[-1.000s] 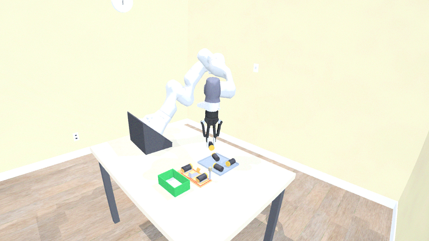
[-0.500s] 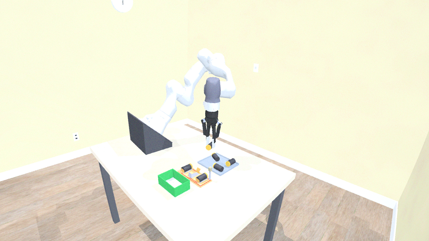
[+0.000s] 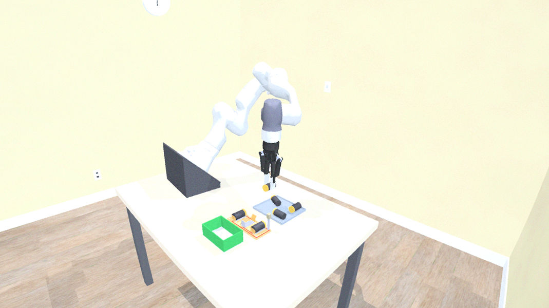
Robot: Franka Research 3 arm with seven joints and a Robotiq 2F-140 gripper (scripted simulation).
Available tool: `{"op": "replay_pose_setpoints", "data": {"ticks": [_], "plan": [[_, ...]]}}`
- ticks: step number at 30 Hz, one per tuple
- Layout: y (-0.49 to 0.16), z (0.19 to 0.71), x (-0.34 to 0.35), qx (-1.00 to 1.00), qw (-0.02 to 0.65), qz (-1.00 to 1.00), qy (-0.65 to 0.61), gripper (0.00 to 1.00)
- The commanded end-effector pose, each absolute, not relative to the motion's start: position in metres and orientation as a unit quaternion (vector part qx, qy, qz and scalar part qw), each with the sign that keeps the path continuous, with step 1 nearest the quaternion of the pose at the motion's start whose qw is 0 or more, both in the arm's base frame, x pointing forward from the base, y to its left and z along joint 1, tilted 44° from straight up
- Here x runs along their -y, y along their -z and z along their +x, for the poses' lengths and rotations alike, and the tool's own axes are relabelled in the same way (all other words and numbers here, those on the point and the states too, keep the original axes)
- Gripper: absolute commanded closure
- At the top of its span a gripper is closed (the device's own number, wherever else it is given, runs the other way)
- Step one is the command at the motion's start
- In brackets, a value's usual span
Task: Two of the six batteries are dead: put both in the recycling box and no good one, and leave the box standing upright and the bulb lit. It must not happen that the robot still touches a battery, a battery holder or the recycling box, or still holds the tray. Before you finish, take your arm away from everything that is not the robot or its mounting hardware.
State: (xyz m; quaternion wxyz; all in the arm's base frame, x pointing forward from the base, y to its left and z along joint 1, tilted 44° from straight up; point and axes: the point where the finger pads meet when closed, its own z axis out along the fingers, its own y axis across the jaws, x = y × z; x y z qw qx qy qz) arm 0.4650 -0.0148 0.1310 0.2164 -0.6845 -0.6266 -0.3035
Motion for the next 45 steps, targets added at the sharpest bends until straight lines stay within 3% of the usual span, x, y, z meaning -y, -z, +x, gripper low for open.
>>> {"op": "replay_pose_setpoints", "data": {"ticks": [1, 19, 45], "plan": [[-0.129, 0.465, 0.018, 0.603, 0.227, -0.705, 0.296, 0.84], [-0.027, 0.484, 0.130, 0.603, 0.227, -0.705, 0.296, 0.84], [-0.023, 0.485, 0.135, 0.625, 0.217, -0.685, 0.303, 0.84]]}}
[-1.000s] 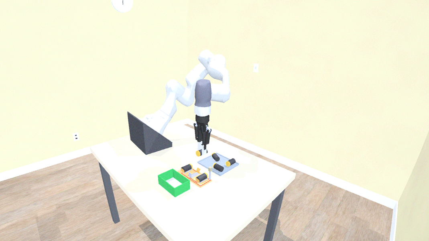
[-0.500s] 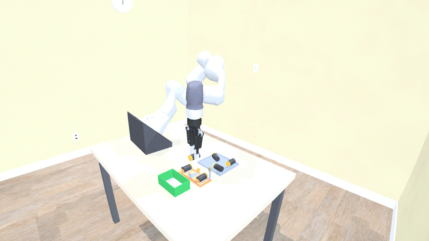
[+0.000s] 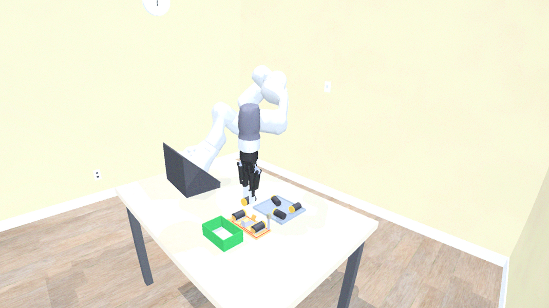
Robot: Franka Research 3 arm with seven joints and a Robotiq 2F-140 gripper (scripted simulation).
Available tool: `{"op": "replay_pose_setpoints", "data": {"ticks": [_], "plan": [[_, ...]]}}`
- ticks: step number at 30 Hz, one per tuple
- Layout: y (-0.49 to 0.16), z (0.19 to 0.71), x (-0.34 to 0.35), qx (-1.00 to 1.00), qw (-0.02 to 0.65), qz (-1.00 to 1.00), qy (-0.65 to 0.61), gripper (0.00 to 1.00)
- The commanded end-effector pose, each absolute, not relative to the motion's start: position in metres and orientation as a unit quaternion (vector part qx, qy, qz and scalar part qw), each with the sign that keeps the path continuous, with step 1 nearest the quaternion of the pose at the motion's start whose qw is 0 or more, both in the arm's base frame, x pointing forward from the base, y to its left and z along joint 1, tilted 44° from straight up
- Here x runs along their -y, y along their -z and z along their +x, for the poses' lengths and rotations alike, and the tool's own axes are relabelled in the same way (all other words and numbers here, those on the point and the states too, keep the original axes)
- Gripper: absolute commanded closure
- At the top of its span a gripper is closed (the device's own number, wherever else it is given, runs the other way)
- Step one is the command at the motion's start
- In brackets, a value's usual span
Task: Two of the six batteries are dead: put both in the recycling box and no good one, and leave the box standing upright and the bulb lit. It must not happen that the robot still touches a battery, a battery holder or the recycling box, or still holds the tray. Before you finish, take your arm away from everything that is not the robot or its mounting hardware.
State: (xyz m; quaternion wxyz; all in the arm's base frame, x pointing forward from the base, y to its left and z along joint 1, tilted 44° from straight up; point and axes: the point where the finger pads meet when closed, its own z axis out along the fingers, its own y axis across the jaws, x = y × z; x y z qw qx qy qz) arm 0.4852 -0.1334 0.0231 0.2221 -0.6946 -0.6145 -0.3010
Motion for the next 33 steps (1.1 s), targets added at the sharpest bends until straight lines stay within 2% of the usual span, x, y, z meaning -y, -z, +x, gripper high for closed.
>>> {"op": "replay_pose_setpoints", "data": {"ticks": [1, 9, 33], "plan": [[-0.023, 0.485, 0.135, 0.625, 0.217, -0.685, 0.303, 0.84], [0.019, 0.493, 0.096, 0.625, 0.217, -0.685, 0.303, 0.84], [0.022, 0.494, 0.093, 0.625, 0.217, -0.685, 0.303, 0.84]]}}
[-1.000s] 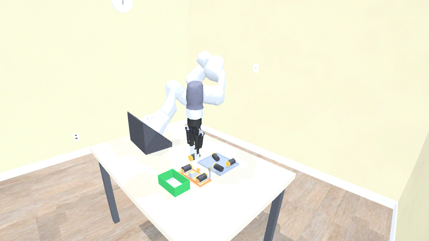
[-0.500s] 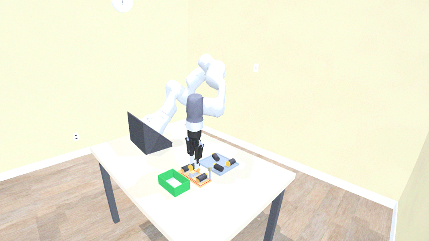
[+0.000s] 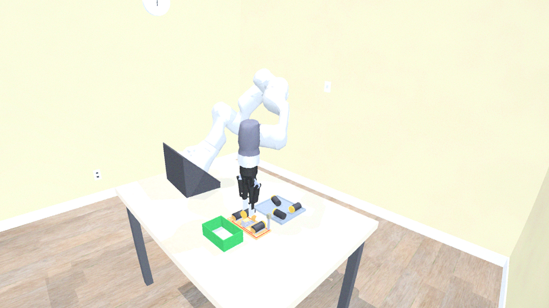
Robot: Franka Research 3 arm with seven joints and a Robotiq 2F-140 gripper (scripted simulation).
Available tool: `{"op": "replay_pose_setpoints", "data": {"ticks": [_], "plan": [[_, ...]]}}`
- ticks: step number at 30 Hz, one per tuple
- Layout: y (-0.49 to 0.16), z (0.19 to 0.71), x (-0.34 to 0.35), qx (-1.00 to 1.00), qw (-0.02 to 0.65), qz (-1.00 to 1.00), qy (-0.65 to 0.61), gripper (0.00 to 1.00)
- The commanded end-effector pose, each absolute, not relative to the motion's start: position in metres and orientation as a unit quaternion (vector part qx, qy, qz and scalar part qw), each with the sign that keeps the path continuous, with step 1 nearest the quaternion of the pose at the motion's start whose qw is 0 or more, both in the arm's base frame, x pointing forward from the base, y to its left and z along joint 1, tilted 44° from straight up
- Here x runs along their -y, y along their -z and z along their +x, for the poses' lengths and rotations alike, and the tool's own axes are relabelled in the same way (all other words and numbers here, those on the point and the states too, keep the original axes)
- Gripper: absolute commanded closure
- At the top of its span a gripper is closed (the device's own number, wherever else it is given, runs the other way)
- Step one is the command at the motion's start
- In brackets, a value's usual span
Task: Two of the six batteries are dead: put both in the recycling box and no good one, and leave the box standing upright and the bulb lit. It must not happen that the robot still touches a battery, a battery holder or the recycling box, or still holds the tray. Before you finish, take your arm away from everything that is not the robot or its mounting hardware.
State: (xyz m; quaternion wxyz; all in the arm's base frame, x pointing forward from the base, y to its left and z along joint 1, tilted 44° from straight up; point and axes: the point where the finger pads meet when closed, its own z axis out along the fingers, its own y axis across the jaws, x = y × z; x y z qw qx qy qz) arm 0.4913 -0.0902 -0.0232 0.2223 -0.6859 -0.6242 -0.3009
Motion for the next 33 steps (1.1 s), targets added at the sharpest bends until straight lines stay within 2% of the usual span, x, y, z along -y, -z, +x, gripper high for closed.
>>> {"op": "replay_pose_setpoints", "data": {"ticks": [1, 33], "plan": [[0.0222, 0.4938, 0.0926, 0.625, 0.217, -0.685, 0.303, 0.84], [0.0222, 0.4938, 0.0926, 0.614, 0.223, -0.696, 0.299, 0.84]]}}
